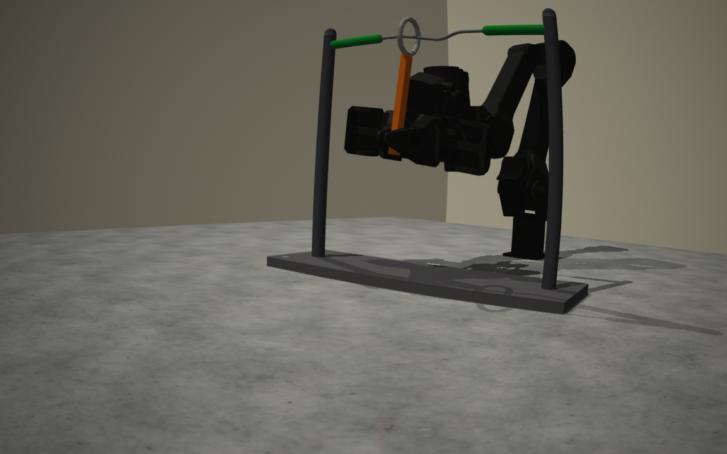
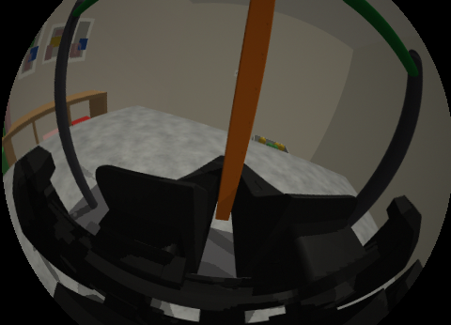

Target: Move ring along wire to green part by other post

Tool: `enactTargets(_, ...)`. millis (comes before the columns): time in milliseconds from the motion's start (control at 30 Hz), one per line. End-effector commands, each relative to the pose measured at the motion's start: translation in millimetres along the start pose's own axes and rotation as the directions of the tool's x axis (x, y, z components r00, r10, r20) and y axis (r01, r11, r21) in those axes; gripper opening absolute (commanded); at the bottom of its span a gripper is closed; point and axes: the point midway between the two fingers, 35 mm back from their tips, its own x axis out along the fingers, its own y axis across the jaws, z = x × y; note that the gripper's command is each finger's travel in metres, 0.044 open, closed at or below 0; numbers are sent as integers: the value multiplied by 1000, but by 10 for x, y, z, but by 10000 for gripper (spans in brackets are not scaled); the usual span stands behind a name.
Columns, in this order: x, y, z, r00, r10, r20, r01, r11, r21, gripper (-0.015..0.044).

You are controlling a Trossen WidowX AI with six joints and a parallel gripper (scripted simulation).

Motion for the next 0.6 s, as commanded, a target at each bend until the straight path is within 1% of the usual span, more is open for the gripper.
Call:
enactTargets(0,-1,30,-3,1000,13,0,-13,1000,-13,-150)
enactTargets(567,-3,214,-8,1000,4,2,-4,1000,5,-150)
